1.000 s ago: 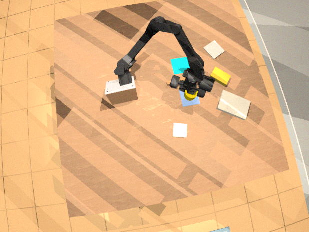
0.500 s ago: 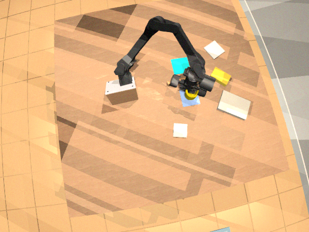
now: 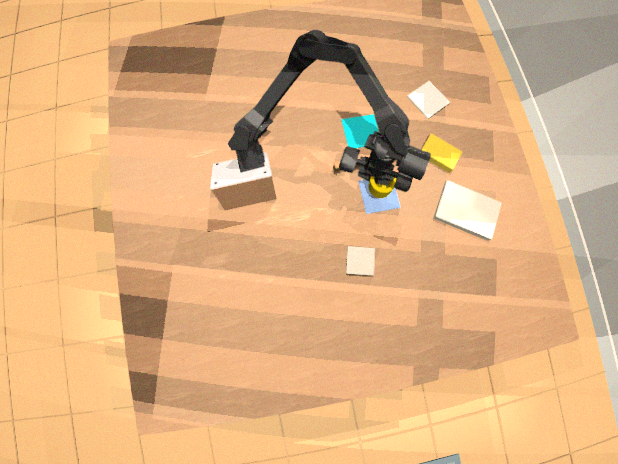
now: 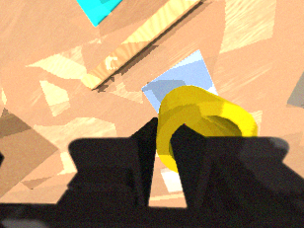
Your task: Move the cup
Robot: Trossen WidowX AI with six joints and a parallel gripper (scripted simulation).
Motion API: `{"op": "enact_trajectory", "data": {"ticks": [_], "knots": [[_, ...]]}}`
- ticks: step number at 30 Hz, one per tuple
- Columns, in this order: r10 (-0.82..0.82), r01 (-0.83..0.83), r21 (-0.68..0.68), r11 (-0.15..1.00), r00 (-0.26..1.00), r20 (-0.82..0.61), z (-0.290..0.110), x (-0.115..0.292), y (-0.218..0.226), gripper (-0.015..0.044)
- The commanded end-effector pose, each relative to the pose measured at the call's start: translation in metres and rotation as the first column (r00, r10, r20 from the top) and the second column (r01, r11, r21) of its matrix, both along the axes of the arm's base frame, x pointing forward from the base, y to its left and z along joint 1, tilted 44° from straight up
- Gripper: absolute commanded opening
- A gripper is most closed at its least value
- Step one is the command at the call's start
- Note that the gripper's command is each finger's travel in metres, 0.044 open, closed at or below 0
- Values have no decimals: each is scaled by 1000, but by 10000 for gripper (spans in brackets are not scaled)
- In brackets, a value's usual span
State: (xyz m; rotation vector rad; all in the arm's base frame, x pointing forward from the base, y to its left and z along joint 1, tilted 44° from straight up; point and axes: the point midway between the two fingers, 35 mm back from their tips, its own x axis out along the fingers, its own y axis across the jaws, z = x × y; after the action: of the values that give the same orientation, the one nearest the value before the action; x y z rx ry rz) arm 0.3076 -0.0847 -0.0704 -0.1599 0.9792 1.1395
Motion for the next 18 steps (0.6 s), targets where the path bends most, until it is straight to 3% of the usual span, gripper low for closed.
{"op": "enact_trajectory", "data": {"ticks": [1,18], "knots": [[1,-1,0,1000,1000,6,8,2,8,0],[5,-5,0,1000,1000,8,37,5,36,0]]}}
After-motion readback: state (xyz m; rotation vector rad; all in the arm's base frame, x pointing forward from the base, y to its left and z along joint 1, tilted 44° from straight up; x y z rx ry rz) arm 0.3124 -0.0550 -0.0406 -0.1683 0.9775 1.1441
